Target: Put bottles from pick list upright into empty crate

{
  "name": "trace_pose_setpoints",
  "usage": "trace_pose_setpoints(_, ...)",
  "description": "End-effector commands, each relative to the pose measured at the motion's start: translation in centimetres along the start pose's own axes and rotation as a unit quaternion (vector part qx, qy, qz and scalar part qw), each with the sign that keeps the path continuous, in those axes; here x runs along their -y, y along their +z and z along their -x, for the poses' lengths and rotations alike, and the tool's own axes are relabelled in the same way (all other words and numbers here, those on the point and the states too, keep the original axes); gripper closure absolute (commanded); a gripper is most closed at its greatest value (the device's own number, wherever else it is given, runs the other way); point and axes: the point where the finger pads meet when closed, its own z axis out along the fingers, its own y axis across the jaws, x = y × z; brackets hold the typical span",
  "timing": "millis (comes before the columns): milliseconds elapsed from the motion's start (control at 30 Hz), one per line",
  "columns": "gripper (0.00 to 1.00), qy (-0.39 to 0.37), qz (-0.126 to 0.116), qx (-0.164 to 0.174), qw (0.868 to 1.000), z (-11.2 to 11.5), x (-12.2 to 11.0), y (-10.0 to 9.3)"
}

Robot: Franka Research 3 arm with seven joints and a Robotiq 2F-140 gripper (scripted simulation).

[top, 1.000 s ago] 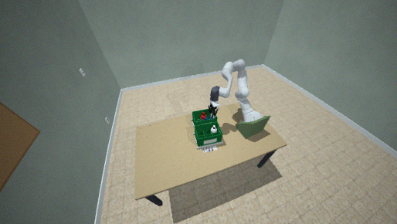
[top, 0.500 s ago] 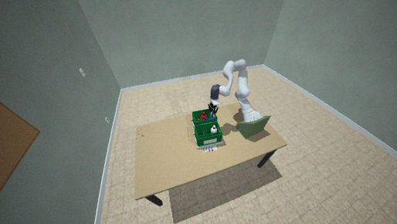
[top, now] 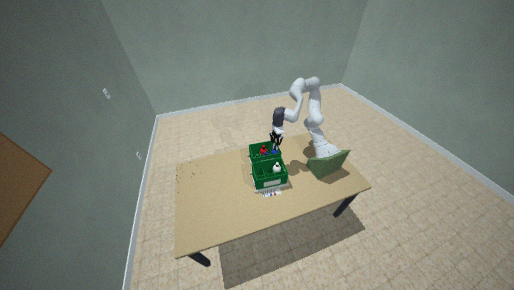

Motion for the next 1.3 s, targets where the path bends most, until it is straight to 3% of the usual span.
trace_pose_setpoints(0, 1.00, -0.006, 0.001, -0.001, 1.000, 0.0, 0.0, -0.8)
trace_pose_setpoints(1267, 1.00, -0.006, 0.001, -0.001, 1.000, 0.0, 0.0, -6.3)
